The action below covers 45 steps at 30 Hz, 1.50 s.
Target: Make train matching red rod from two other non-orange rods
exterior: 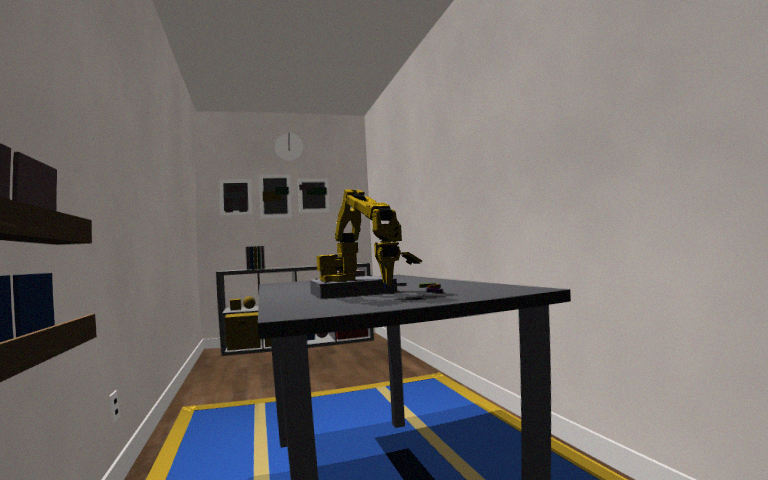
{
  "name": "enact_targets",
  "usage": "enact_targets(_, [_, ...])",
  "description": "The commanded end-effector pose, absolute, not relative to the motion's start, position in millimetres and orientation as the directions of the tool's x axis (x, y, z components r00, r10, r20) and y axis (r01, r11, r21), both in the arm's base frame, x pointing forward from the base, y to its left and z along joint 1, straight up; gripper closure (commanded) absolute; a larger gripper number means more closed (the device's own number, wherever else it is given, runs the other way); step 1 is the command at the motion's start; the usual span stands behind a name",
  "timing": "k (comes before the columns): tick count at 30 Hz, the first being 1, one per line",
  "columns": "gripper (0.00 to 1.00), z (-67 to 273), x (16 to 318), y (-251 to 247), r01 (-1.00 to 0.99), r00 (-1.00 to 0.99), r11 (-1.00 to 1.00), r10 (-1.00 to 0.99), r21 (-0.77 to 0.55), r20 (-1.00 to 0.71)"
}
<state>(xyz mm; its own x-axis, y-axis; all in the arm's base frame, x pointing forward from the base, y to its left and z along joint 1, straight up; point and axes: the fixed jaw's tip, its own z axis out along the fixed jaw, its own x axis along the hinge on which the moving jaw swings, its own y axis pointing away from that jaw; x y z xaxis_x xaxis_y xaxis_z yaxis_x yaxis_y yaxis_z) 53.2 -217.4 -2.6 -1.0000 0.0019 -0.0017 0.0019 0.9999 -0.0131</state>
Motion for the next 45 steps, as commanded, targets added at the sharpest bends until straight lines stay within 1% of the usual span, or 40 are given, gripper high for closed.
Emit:
enact_targets(1, [1.00,-4.6,51.7,-216.6,0.019,-1.000,1.000,0.019,-0.013,-0.003])
enact_targets(12, [1.00,-16.8,51.7,-216.6,0.019,-1.000,1.000,0.019,-0.013,-0.003])
enact_targets(22, [1.00,-19.2,51.7,-216.5,0.019,-1.000,1.000,0.019,-0.013,-0.003])
enact_targets(23, [1.00,-25.6,51.0,-212.2,0.016,-1.000,1.000,0.016,0.018,0.005])
enact_targets(45, [1.00,-25.6,51.1,-212.3,0.016,-1.000,1.000,0.016,0.018,0.005])
